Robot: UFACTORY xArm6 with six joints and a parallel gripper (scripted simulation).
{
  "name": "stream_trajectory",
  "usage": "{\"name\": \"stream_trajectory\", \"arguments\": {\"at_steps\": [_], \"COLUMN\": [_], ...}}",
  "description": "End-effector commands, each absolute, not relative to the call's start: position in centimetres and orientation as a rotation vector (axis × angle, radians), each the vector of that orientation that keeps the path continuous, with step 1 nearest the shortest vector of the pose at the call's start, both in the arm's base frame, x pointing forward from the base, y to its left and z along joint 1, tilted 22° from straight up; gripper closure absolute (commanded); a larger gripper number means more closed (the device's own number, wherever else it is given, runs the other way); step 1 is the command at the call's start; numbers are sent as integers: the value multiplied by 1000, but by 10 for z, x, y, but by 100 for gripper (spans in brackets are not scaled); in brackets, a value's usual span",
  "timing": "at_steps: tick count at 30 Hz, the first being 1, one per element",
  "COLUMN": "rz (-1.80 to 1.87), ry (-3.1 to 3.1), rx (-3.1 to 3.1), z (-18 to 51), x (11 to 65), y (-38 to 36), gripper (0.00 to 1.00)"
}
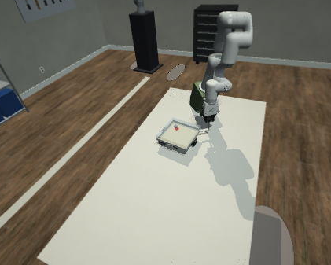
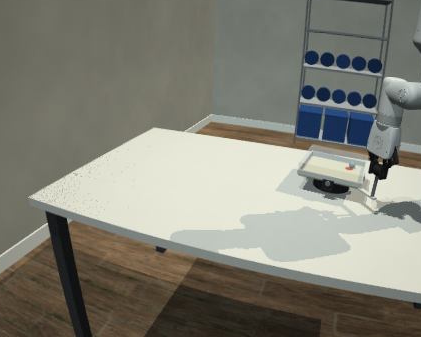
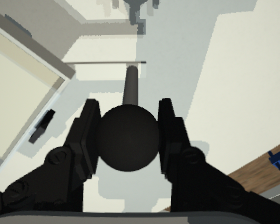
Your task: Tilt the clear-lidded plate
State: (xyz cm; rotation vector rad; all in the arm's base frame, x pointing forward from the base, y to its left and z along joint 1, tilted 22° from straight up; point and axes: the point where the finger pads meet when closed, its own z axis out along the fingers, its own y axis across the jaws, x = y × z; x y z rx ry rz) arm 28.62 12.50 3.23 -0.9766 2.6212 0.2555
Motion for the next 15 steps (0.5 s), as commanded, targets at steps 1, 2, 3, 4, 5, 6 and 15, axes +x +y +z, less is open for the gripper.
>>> {"name": "stream_trajectory", "arguments": {"at_steps": [1, 2, 3, 4, 5, 6, 15], "rz": [253, 253, 253, 253, 253, 253, 253], "ry": [2625, 2625, 2625, 2625, 2625, 2625, 2625], "rx": [-976, -976, -976, -976, -976, -976, -976], "z": [32, 33, 33, 34, 34, 34, 33], "x": [286, 287, 288, 290, 290, 290, 290], "y": [125, 125, 126, 127, 127, 128, 128], "gripper": [100, 100, 100, 100, 100, 100, 100]}}
